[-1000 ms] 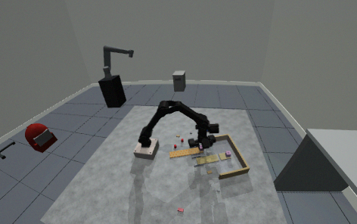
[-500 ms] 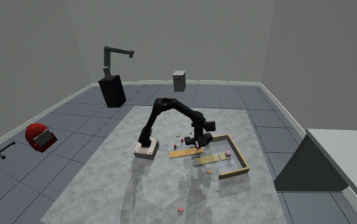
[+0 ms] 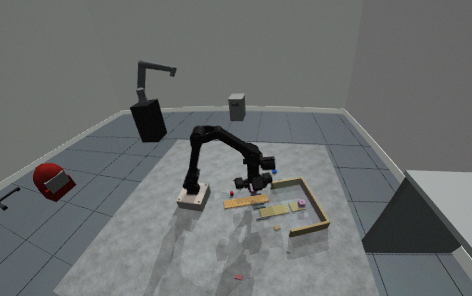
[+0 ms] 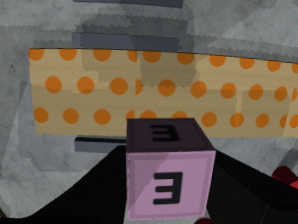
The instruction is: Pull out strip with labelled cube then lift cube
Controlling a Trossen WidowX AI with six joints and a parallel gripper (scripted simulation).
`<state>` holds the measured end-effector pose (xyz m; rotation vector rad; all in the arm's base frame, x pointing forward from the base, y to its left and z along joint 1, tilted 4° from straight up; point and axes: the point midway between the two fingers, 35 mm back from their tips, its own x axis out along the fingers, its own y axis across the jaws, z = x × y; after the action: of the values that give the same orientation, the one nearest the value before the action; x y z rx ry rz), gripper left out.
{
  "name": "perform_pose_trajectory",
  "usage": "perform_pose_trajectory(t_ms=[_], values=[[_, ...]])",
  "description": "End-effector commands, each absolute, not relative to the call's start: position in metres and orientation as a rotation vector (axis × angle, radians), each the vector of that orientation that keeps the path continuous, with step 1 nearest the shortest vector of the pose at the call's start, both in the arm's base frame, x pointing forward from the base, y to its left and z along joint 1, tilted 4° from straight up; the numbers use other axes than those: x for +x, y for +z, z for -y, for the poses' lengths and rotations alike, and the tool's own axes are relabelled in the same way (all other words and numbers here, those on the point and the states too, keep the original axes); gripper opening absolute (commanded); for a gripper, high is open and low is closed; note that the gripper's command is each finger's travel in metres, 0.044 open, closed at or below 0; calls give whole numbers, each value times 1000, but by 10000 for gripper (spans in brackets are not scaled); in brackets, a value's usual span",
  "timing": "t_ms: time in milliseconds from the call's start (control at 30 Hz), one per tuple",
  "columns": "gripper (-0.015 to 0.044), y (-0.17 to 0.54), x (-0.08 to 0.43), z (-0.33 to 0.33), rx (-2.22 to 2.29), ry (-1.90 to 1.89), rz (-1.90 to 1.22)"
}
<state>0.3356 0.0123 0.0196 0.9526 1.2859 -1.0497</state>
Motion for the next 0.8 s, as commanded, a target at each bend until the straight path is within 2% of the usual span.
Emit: perform_pose_trajectory(t_ms=[0, 167, 433, 767], values=[[0, 20, 322, -13, 960, -1052, -1288], [0, 19, 306, -12, 959, -1053, -1289], [0, 54, 306, -14, 959, -1052, -1289], [0, 55, 306, -14, 959, -1052, -1289]])
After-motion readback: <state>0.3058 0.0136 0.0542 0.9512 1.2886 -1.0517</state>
